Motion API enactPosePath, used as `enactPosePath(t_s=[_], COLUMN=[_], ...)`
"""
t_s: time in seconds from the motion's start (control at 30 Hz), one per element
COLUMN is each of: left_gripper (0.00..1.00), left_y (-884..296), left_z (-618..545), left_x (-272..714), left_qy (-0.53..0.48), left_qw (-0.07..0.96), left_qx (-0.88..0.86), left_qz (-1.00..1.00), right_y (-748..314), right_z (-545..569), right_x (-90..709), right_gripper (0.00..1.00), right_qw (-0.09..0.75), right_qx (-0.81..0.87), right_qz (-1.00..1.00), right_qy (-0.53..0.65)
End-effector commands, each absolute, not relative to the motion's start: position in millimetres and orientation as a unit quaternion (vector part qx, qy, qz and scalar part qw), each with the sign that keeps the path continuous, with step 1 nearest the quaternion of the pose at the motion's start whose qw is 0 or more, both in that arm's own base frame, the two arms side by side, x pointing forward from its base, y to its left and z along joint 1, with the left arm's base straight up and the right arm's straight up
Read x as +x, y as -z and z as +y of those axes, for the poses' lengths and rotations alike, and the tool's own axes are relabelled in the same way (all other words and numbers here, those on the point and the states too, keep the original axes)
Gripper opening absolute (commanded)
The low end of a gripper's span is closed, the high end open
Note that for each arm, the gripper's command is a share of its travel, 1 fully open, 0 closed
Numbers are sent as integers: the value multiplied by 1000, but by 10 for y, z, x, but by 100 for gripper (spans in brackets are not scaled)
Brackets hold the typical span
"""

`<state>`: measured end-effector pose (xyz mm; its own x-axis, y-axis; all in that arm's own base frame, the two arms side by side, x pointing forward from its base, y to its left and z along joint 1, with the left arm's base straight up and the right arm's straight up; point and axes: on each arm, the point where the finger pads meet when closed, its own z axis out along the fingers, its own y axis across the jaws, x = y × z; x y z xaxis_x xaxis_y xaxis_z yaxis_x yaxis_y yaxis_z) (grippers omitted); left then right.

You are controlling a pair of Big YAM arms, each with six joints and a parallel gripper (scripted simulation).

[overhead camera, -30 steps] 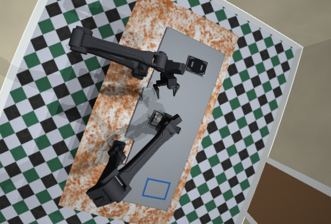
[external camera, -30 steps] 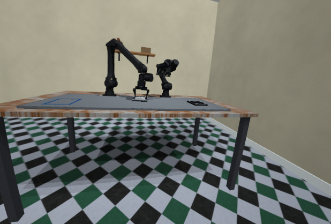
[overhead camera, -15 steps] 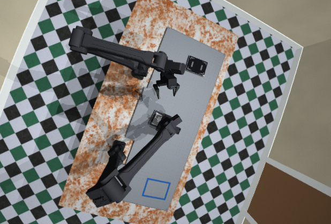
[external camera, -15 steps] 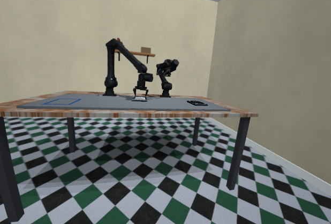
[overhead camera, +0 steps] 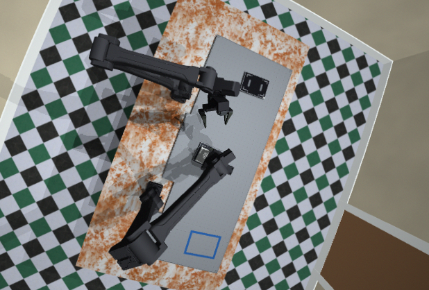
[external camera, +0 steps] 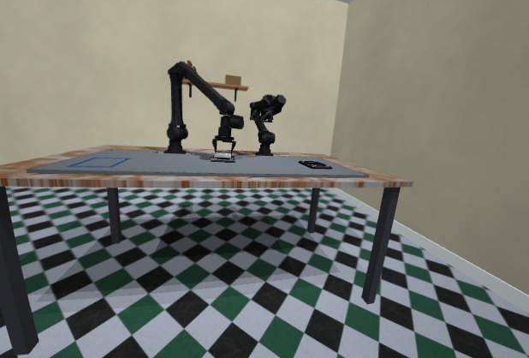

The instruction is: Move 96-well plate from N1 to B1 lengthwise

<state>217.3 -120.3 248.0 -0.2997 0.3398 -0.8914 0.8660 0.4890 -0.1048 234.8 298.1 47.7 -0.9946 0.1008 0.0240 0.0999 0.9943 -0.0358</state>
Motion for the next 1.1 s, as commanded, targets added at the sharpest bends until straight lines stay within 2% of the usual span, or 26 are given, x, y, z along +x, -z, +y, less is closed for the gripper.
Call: enactPosePath(t_s=[0.0, 0.3, 0.6, 1.07], left_gripper=[100, 100, 100, 100], left_y=[-2612, -2612, -2681, -2901], left_z=[-1190, -1190, -1202, -1827], left_x=[2220, 2220, 2249, 3188], left_qy=[296, 296, 296, 268], left_qw=[444, 444, 447, 441], left_qx=[407, 407, 409, 442], left_qz=[741, 741, 739, 734], right_y=[-996, -1059, -948, -947], right_z=[3177, 3020, 2254, 974], right_x=[2511, 2511, 2649, 3057], right_gripper=[79, 79, 79, 79], right_qw=[-11, -8, -3, -11], right_qx=[-50, -34, 0, 19], right_qz=[-999, -999, -1000, -1000], right_qy=[18, 10, 1, -1])
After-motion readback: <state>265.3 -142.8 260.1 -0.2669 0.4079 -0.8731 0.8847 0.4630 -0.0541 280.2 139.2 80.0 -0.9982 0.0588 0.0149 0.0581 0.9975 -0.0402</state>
